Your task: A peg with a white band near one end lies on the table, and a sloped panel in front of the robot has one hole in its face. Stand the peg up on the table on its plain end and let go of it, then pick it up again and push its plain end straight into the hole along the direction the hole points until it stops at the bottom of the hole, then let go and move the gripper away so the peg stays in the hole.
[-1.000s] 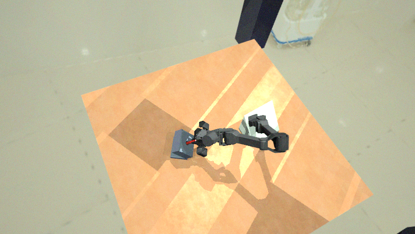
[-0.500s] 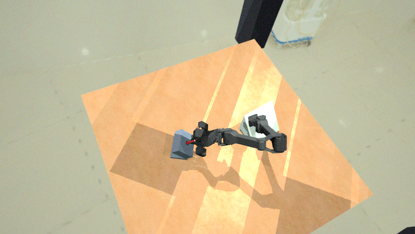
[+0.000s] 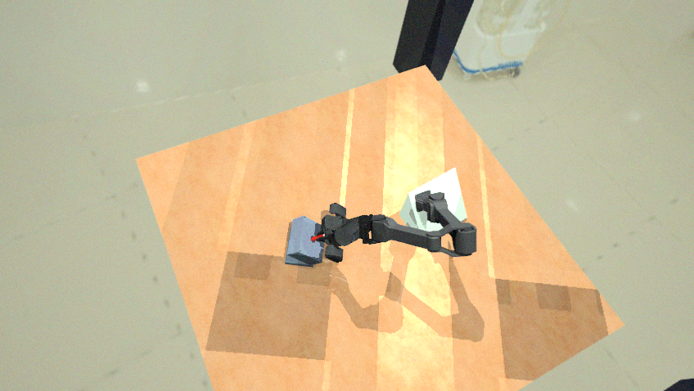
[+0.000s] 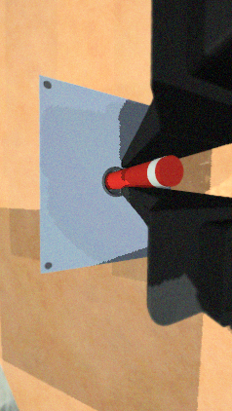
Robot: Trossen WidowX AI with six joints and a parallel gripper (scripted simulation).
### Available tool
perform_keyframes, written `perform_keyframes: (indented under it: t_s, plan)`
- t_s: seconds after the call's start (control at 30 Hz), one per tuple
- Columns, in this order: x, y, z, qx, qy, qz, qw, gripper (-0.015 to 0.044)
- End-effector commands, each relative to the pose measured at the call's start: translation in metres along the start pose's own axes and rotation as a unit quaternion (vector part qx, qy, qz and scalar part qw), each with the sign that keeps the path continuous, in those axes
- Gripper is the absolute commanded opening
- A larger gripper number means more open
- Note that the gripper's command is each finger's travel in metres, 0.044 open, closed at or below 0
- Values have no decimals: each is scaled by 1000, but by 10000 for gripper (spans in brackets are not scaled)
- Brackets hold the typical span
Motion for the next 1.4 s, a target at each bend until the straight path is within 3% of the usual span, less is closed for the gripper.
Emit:
perform_keyframes:
  t_s: [0.0,0.73,1.27,1.37]
  plan:
    - [-1,-3,1,1,-2,-3,1000,0]
    - [-1,-6,0,1,-1,1,1000,0]
    - [-1,-4,0,1,-1,1,1000,420]
    - [-1,-1,1,1,-1,0,1000,440]
Point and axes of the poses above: the point midway between the two fingers, 35 mm back from their tips, its own y axis back along the fingers, its own z axis across the jaws, x = y × z, the point moved 9 cm from there along y, back along the fingers, and after that the axes turned 7 degrees about -y, right-handed, at the moved point
